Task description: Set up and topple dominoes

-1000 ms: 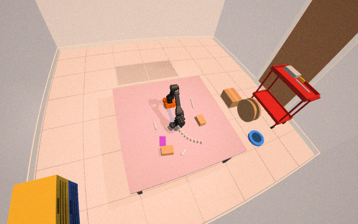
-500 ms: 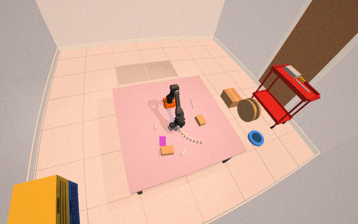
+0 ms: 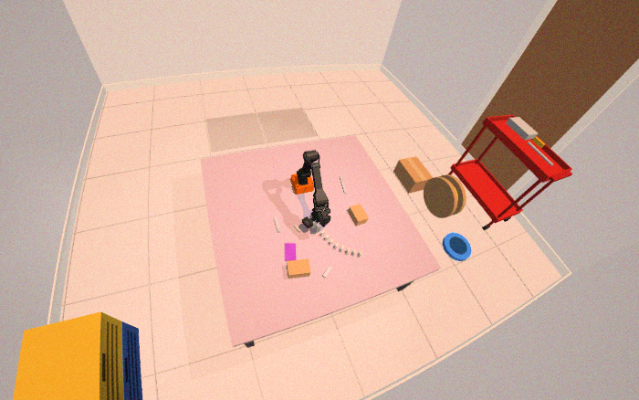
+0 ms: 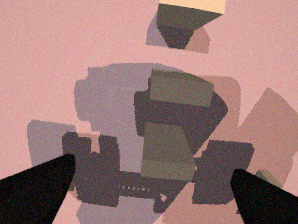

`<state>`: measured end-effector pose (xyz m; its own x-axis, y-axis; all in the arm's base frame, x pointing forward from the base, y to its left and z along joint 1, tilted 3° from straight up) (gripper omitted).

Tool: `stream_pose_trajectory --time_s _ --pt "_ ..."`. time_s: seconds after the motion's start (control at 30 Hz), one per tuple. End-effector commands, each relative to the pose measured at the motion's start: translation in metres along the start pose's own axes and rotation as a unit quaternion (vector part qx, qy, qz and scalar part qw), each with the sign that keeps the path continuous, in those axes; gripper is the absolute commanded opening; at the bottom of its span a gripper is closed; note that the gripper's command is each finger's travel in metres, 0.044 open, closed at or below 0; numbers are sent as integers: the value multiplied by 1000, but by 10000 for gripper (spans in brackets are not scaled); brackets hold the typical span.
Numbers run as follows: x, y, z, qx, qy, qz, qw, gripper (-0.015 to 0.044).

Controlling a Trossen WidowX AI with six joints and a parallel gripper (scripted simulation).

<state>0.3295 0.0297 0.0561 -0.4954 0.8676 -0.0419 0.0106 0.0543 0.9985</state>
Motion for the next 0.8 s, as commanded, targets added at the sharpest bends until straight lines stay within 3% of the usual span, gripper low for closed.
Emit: stream_pose_trajectory --time_s 0.0,0.13,0.37,0.63,0.77 --pt "-4 59 8 -20 0 -9 1000 440" --pt "-1 114 0 -21 -3 -9 1000 440" --pt "0 118 0 -21 -3 -9 1000 440" --pt "-90 51 -25 -17 -8 -12 1000 440" --pt "-98 44 -30 -16 -8 -12 1000 440"
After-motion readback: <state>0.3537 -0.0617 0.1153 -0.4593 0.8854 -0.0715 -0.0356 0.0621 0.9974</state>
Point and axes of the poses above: the point midway between the two fingers, 35 mm back from their tips, its own y axis back along the fingers, its own x axis across the jaws, z = x × y, the point moved 4 cm from there along y, back along the fingers, and after that the axes turned 2 degrees about -y, right-handed, at the moved point
